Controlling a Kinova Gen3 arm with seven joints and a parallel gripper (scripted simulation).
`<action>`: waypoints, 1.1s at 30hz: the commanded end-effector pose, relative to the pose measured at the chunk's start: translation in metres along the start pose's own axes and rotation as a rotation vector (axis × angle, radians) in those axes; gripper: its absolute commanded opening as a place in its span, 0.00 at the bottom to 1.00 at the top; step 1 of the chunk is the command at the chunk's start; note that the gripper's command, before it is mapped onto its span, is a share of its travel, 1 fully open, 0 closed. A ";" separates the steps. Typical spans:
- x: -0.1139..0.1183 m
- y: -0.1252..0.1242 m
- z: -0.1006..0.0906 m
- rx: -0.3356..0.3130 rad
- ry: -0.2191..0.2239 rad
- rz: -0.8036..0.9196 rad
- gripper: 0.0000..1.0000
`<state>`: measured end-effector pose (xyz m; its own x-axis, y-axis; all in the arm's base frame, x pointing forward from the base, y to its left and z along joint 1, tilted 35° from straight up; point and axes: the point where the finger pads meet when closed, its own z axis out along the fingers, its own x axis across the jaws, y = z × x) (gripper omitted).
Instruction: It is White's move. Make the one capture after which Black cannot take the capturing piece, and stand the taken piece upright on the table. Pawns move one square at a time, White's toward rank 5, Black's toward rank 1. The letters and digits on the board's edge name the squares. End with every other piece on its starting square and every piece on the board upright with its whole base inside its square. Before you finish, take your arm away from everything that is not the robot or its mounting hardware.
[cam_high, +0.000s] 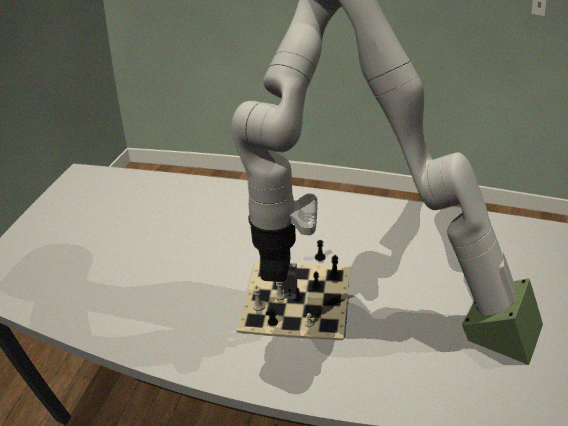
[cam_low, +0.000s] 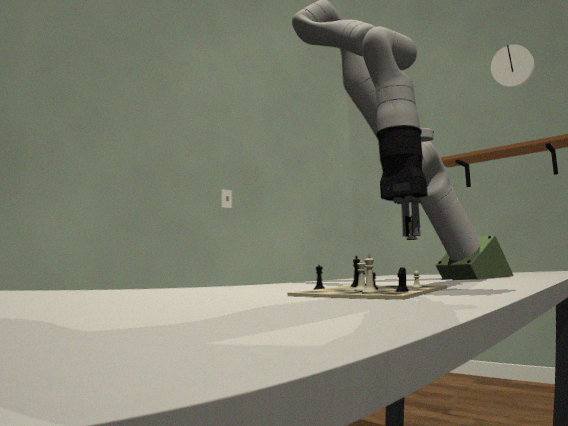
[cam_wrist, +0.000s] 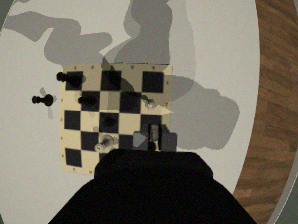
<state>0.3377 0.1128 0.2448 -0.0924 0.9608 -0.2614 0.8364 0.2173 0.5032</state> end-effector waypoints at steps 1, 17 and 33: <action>-0.001 0.002 0.012 -0.004 -0.007 0.007 0.00; -0.004 0.000 0.073 -0.001 -0.017 0.007 0.00; -0.005 0.001 0.080 -0.006 -0.016 0.010 0.00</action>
<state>0.3819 0.0956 0.1818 -0.0753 0.9602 -0.2691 0.8349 0.2083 0.5094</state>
